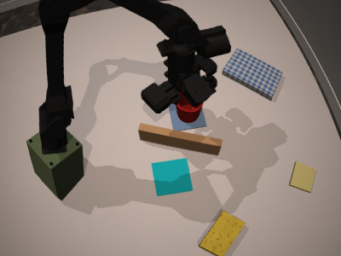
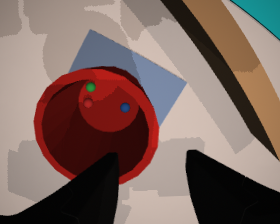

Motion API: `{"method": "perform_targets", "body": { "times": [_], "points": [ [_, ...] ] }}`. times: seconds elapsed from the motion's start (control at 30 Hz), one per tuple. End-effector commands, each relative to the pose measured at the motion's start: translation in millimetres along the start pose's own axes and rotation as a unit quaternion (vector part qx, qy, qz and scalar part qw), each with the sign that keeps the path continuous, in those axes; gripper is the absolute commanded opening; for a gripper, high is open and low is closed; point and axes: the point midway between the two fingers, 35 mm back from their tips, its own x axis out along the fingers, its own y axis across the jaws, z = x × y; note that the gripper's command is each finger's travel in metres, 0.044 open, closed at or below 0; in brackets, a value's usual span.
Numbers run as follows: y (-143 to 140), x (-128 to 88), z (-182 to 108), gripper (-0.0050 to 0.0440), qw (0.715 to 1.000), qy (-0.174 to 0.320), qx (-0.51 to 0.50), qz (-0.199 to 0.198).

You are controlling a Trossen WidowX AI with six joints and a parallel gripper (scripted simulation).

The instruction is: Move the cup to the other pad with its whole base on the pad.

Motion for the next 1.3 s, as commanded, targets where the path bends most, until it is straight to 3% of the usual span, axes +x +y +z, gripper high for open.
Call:
{"method": "perform_targets", "body": {
  "times": [0.0,1.27],
  "points": [
    [0.5,3.2,0.4,0.0148,1.0,0.004,0.008,-0.006],
    [1.0,56.0,0.5,0.0148,1.0,0.004,0.008,-0.006]
  ]
}}
